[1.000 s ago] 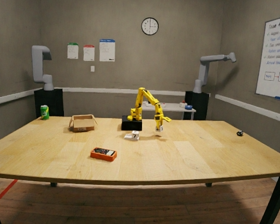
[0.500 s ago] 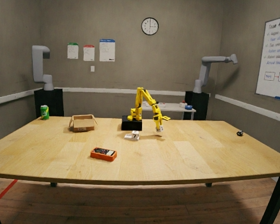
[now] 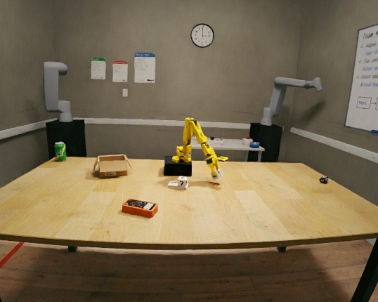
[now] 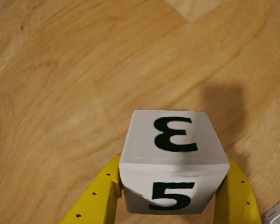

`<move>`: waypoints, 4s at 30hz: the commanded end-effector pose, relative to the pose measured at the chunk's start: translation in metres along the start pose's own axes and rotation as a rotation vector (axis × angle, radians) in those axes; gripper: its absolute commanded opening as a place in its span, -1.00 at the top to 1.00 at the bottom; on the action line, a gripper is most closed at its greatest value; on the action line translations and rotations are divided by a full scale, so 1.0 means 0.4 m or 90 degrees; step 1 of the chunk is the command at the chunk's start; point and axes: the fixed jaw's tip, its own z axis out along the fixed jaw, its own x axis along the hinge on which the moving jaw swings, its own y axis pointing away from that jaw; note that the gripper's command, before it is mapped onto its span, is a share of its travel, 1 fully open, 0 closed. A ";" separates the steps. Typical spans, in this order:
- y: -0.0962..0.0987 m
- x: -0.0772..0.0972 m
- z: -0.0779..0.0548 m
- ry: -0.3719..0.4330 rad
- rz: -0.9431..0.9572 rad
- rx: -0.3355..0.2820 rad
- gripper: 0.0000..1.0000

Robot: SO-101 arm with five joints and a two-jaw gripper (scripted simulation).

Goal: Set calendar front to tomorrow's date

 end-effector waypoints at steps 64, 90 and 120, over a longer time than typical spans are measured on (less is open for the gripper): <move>-0.010 -0.013 -0.002 -0.394 -0.028 -0.010 1.00; -0.021 -0.014 -0.003 -0.396 -0.034 0.004 1.00; -0.022 -0.006 0.010 -0.387 -0.033 0.004 1.00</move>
